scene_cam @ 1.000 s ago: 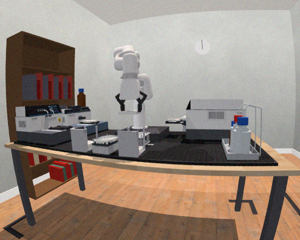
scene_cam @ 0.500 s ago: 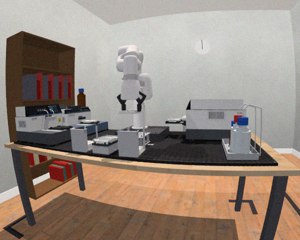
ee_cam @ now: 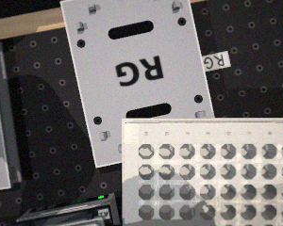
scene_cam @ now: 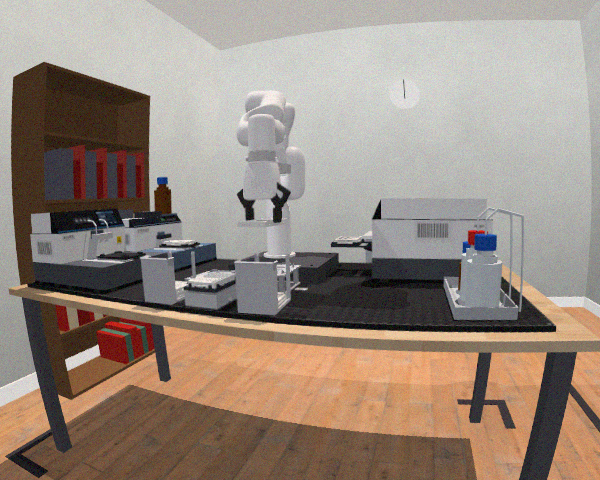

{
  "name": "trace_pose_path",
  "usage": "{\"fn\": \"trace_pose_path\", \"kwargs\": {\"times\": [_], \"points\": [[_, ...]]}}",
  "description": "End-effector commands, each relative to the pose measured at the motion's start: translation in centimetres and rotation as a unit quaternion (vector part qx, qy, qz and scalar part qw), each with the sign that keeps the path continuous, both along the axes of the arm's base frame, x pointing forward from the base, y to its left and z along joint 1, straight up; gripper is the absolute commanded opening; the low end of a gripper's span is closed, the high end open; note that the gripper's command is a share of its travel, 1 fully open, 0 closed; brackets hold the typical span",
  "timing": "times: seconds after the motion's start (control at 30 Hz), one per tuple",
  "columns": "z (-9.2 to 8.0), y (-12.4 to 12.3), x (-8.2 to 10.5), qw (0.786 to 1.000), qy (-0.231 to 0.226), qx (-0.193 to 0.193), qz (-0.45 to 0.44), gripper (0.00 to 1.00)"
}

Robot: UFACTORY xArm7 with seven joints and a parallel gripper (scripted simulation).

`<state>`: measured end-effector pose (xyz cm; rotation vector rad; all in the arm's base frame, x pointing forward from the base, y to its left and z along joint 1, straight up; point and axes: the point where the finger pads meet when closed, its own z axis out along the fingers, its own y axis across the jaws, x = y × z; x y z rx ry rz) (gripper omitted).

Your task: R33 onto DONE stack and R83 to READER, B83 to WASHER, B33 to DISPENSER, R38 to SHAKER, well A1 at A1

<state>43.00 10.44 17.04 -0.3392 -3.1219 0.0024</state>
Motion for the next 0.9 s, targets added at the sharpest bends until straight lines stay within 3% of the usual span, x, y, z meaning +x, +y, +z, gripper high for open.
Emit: {"fn": "trace_pose_path", "kwargs": {"times": [0.0,0.57,0.87], "points": [[0.2,-0.5,-1.4,1.0,-0.004,0.001,-0.005,0.0],[0.2,-3.8,-5.1,0.998,-0.004,0.002,-0.068,0.0],[0.2,-5.7,-5.9,0.996,-0.004,0.001,-0.091,0.0]]}}
